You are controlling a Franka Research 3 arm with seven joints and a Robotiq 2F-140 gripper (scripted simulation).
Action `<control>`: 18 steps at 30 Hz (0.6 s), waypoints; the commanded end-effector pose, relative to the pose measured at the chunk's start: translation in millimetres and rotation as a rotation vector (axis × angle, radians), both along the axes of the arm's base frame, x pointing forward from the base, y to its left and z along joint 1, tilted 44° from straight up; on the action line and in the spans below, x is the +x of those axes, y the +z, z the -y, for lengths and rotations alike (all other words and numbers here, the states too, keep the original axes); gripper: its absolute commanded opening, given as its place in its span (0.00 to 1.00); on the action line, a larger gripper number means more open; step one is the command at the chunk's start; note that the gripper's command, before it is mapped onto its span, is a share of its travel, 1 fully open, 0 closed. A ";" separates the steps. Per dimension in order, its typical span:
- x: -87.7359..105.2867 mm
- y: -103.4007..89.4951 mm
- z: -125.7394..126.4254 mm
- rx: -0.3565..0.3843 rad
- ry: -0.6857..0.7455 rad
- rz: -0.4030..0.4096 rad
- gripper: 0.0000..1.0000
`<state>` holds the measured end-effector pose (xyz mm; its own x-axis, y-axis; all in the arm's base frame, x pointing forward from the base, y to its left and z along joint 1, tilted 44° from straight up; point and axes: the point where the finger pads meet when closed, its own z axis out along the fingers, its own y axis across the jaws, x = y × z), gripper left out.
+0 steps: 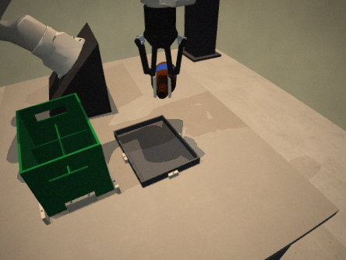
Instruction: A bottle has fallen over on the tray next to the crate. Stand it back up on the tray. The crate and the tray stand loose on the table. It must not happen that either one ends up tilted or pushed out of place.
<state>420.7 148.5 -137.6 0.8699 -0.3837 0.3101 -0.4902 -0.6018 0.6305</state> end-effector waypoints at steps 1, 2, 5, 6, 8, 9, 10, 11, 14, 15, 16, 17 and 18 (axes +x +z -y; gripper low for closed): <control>-0.2 0.4 -3.1 0.001 -0.062 0.063 0.00; -0.2 0.5 -3.1 0.001 -0.072 0.073 0.00; -0.2 0.5 -3.1 -0.001 -0.099 0.100 0.00; -0.2 0.5 -3.2 -0.002 -0.107 0.107 0.00; -0.2 0.5 -3.2 -0.002 -0.113 0.114 0.00; -0.2 0.5 -3.2 -0.002 -0.113 0.114 0.00; -0.2 0.5 -3.2 -0.003 -0.119 0.120 0.00; -0.1 0.5 -3.2 -0.003 -0.124 0.124 0.00; -0.1 0.5 -3.2 -0.004 -0.132 0.132 0.00; -0.1 0.5 -3.2 -0.004 -0.133 0.133 0.00; -0.1 0.5 -3.2 -0.004 -0.133 0.134 0.00; -0.1 0.5 -3.2 -0.004 -0.133 0.134 0.00; -0.1 0.5 -3.2 -0.004 -0.133 0.134 0.00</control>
